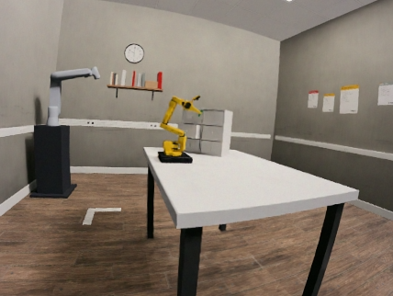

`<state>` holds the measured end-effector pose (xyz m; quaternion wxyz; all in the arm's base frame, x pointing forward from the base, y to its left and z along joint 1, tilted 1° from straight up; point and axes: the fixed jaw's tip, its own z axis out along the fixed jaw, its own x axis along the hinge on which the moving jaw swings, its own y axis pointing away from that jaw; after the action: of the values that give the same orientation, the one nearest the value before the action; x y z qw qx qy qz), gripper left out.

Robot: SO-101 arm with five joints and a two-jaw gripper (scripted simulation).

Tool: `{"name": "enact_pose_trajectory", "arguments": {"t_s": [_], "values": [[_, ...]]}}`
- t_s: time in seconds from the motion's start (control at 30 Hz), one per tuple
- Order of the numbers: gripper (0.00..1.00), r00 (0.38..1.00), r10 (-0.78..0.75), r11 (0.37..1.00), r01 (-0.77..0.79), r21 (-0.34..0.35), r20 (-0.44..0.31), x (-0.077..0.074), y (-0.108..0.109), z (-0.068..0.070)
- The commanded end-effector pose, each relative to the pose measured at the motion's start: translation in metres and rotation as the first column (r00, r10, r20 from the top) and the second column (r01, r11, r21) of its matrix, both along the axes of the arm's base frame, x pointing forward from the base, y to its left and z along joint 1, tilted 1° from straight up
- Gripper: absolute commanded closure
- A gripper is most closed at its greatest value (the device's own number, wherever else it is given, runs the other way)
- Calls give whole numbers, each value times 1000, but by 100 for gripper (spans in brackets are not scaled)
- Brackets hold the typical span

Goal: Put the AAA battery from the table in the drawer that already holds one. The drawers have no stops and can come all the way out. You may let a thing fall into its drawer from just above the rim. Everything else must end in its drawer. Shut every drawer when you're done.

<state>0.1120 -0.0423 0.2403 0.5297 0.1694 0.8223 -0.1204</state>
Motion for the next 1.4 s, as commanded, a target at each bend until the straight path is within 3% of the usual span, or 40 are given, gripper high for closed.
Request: {"name": "enact_pose_trajectory", "arguments": {"t_s": [0.0, 0.6, 1.1, 1.17, 1.37], "values": [[100, 996, 88, 996, -88, -4, -5, 2, 10, -2], [100, 886, 463, 886, -463, -4, -5, 6, 56, -2], [100, 642, 767, 642, -767, -4, -5, -8, 100, -2], [100, 642, 767, 642, -767, -4, -5, -8, 100, -2], [100, 514, 858, 514, -858, -4, -5, -19, 116, -2]]}}
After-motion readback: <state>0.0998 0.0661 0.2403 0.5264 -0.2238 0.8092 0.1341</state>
